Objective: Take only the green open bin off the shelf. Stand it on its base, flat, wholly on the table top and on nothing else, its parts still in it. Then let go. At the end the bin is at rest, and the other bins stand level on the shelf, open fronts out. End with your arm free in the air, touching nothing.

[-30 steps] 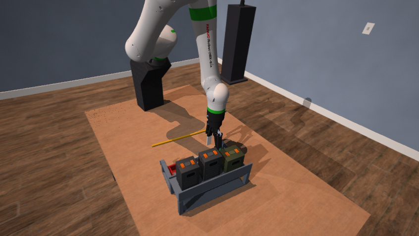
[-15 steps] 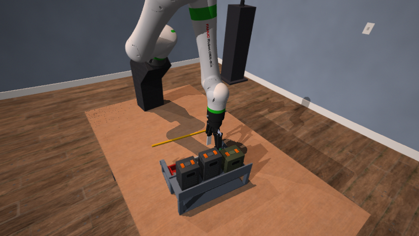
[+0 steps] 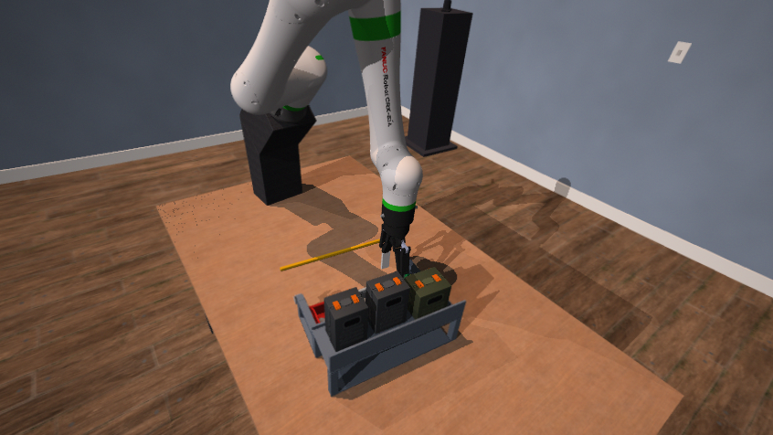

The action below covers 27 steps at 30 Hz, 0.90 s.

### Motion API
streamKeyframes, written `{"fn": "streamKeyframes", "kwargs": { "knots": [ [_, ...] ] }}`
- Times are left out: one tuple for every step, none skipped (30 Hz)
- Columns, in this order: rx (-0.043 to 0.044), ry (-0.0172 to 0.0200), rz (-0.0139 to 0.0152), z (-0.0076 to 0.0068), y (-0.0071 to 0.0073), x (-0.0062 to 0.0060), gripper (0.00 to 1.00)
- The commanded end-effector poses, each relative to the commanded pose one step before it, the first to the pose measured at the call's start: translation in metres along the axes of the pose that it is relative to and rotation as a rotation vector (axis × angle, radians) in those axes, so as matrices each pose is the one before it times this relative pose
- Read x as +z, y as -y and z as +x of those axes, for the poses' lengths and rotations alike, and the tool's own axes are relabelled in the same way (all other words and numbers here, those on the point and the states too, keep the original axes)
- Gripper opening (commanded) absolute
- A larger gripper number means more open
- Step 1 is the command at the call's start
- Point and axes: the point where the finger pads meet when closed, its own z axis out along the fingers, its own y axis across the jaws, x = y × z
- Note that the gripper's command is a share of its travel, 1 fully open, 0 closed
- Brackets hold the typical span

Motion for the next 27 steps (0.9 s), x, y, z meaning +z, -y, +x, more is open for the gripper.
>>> {"fn": "streamKeyframes", "kwargs": {
  "knots": [
    [0.00016, -0.00053, 0.00274, -0.00009, 0.00021, 0.00316, 0.57],
    [0.0, 0.0, 0.0, 0.0, 0.0, 0.0, 0.57],
    [0.0, 0.0, 0.0, 0.0, 0.0, 0.0, 0.57],
    [0.0, 0.0, 0.0, 0.0, 0.0, 0.0, 0.57],
    [0.0, 0.0, 0.0, 0.0, 0.0, 0.0, 0.57],
    [0.0, 0.0, 0.0, 0.0, 0.0, 0.0, 0.57],
    [0.0, 0.0, 0.0, 0.0, 0.0, 0.0, 0.57],
    [0.0, 0.0, 0.0, 0.0, 0.0, 0.0, 0.57],
    [0.0, 0.0, 0.0, 0.0, 0.0, 0.0, 0.57],
    [0.0, 0.0, 0.0, 0.0, 0.0, 0.0, 0.57],
    [0.0, 0.0, 0.0, 0.0, 0.0, 0.0, 0.57],
    [-0.00005, 0.00016, -0.00069, -0.00003, 0.00003, 0.00196, 0.57],
    [0.00001, -0.00004, 0.00017, 0.0, 0.0, 0.002, 0.57],
    [0.00001, -0.00004, 0.00017, 0.0, 0.0, 0.002, 0.57],
    [0.00001, -0.00004, 0.00017, 0.0, 0.0, 0.002, 0.57],
    [0.00001, -0.00004, 0.00017, 0.0, 0.0, 0.002, 0.57],
    [0.0, 0.0, 0.0, 0.0, 0.0, 0.0, 0.57],
    [0.0, 0.0, 0.0, 0.0, 0.0, 0.0, 0.57],
    [0.0, 0.0, 0.0, 0.0, 0.0, 0.0, 0.57],
    [0.0, 0.0, 0.0, 0.0, 0.0, 0.0, 0.57],
    [0.0, 0.0, 0.0, 0.0, 0.0, 0.0, 0.57],
    [0.0, 0.0, 0.0, 0.0, 0.0, 0.0, 0.57],
    [0.0, 0.0, 0.0, 0.0, 0.0, 0.0, 0.57],
    [0.0, 0.0, 0.0, 0.0, 0.0, 0.0, 0.57],
    [0.0, 0.0, 0.0, 0.0, 0.0, 0.0, 0.57],
    [0.0, 0.0, 0.0, 0.0, 0.0, 0.0, 0.57],
    [0.0, 0.0, 0.0, 0.0, 0.0, 0.0, 0.57]
  ]
}}
